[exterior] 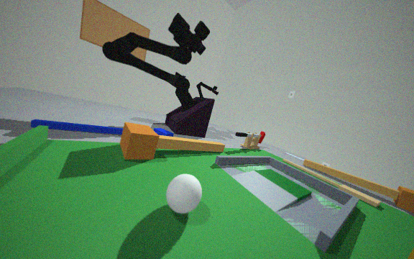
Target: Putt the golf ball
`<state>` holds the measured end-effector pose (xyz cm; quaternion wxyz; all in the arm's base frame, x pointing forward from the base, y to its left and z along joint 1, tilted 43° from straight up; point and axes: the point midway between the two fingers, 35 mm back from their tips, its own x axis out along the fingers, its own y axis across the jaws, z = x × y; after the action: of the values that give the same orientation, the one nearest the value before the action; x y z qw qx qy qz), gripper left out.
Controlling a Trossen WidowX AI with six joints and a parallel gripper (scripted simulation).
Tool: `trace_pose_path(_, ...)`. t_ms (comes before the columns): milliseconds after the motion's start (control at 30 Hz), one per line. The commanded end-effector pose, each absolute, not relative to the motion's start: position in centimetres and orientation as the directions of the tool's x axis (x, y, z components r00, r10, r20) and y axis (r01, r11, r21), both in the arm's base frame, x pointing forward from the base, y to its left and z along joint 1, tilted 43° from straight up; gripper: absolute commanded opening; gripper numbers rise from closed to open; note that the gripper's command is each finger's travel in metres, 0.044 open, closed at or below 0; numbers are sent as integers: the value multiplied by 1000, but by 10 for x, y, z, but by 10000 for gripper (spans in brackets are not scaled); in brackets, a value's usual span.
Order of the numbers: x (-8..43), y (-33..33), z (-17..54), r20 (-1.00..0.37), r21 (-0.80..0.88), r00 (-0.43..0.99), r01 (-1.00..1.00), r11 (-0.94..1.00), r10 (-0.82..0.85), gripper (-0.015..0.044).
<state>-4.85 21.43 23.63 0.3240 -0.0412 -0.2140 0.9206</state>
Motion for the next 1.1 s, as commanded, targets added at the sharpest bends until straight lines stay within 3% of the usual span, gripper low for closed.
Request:
trace_pose_path(0,-47,216,236,64,-415,-781,-587,-695,622,426)
trace_pose_path(233,33,283,218,14,-213,-498,-849,-484,867,440)
trace_pose_path(533,144,317,131,-336,-22,-78,-996,-91,938,440)
trace_pose_path(800,221,282,32,-731,-42,132,-988,148,669,440)
trace_pose_path(1067,255,193,-57,-985,-59,86,-983,175,152,440)
